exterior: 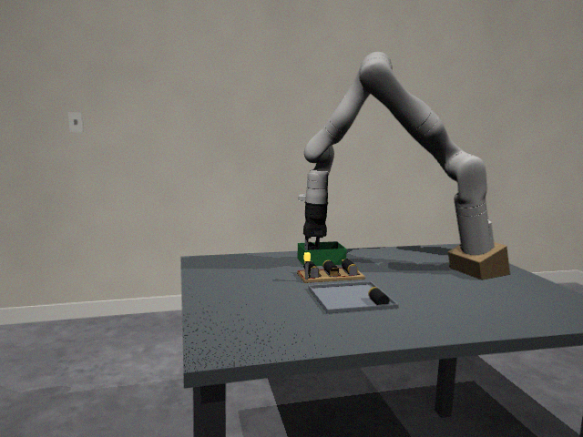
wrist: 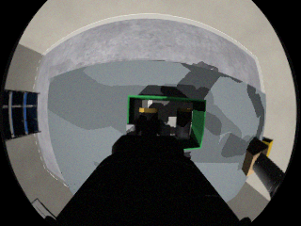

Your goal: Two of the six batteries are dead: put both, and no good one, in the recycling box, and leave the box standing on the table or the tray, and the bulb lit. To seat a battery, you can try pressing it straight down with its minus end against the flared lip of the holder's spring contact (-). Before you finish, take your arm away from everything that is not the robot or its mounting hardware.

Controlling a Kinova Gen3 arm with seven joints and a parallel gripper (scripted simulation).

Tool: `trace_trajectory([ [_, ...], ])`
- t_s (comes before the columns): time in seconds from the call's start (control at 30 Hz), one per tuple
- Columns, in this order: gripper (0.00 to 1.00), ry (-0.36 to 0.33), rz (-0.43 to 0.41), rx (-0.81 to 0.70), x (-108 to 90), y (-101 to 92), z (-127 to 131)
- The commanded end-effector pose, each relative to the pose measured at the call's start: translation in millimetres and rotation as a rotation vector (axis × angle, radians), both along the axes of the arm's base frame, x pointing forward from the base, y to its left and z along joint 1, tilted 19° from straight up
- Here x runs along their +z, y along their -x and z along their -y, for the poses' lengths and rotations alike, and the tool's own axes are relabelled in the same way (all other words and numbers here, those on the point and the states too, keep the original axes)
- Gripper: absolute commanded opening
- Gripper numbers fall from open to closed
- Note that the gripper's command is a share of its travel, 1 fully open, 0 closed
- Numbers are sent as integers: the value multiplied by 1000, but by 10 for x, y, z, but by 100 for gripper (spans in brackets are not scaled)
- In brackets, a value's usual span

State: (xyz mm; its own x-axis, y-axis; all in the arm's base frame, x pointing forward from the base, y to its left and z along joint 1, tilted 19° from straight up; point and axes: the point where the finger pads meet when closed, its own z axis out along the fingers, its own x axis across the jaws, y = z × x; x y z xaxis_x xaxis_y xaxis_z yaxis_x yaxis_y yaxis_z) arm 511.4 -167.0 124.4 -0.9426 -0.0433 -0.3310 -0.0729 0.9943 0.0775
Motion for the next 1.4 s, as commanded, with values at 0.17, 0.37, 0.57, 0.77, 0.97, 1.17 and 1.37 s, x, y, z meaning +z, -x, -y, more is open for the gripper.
trace_trajectory([
  [0.17, 57, -2, -18, -4, -289, -27, 0],
  [0.37, 57, -2, -18, -4, -309, -33, -2],
  [0.57, 57, -2, -18, -4, -309, -33, -2],
  [0.77, 90, -2, -18, -4, -309, -33, -2],
  [0.97, 90, -2, -18, -4, -309, -33, -2],
  [1.17, 90, -2, -18, -4, -309, -33, -2],
  [1.37, 90, -2, -18, -4, -309, -33, -2],
])
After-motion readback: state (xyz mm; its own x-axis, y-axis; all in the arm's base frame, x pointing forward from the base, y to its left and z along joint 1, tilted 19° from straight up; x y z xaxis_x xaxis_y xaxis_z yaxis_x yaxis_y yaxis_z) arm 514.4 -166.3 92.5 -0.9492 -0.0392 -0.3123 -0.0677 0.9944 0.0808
